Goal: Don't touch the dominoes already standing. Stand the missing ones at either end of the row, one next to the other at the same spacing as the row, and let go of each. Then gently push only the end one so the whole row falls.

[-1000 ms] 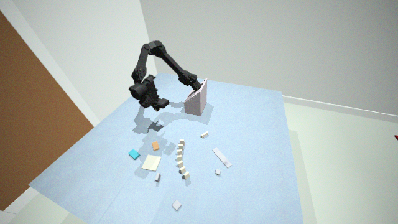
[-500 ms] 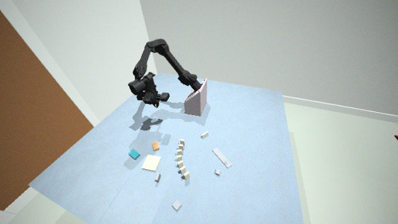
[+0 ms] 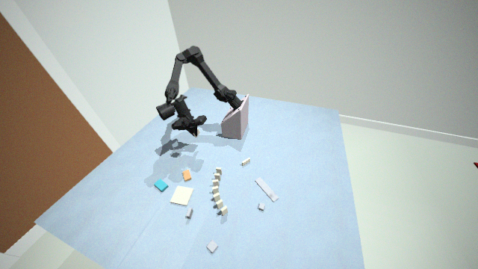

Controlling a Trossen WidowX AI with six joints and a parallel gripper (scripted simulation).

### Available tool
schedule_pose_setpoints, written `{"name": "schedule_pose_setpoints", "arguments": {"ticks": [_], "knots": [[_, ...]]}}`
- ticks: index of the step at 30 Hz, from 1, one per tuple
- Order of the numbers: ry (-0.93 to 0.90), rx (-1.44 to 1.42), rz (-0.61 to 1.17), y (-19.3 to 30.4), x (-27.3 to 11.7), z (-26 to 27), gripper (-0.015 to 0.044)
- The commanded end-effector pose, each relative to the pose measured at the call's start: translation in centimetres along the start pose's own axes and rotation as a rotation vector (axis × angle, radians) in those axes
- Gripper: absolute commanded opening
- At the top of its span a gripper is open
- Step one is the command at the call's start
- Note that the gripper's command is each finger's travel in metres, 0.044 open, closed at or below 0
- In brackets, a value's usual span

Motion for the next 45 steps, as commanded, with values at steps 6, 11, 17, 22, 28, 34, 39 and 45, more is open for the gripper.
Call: {"name": "schedule_pose_setpoints", "arguments": {"ticks": [6,11,17,22,28,34,39,45], "knots": [[-0.090,0.012,-0.168,0.7,2.1,-0.1,0.0026],[-0.117,0.019,-0.285,1.1,3.0,-0.3,0.0026],[-0.127,0.018,-0.432,1.6,3.9,-0.7,0.0026],[-0.114,0.011,-0.556,2.2,4.3,-1.0,0.0026],[-0.074,-0.007,-0.704,3.0,4.7,-1.3,0.0026],[-0.010,-0.036,-0.845,4.1,4.7,-1.6,0.0026],[0.061,-0.068,-0.957,5.0,4.6,-1.8,0.0026],[0.163,-0.118,-1.081,6.4,4.2,-1.7,0.0026]]}}
Point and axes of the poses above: the point midway between the two fingers, 35 mm back from their tips, its own x axis out along the fingers, its own z axis across the jaws, y = z × x, the point moved 6 cm from there along -x, back along the fingers, and after that the axes turned 12 degrees about -x, right-handed, at the moved point
